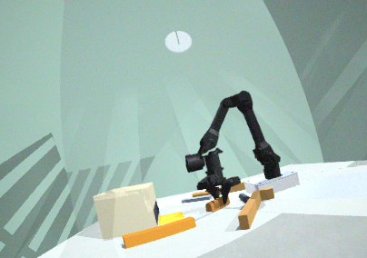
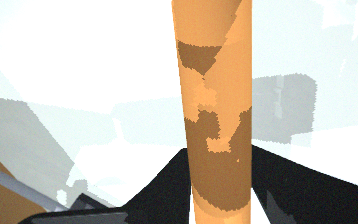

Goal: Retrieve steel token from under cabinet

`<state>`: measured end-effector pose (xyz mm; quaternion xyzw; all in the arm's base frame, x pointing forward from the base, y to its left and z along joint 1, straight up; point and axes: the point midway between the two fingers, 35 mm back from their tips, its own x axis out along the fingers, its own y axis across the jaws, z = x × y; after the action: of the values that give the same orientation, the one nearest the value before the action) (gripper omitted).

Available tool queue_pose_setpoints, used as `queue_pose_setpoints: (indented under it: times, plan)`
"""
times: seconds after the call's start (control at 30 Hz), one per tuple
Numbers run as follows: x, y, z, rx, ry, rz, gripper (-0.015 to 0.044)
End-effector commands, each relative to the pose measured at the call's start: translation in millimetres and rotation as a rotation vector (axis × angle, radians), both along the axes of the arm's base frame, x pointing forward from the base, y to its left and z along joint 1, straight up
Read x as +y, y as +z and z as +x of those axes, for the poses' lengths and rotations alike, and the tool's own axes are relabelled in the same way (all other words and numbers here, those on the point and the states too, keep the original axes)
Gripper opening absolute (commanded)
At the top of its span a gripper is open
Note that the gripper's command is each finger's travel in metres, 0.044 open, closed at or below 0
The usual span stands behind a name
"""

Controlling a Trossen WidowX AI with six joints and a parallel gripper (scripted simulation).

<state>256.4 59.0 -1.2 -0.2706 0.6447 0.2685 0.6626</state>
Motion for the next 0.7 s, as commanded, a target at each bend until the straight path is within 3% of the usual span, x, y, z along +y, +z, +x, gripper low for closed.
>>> queue_pose_setpoints:
  times: [0.0,0.67]
  plan:
    - [4,0,-2,-0.002,0.005,0.003,0.0000]
    - [23,0,-10,-0.001,0.005,0.005,0.0000]
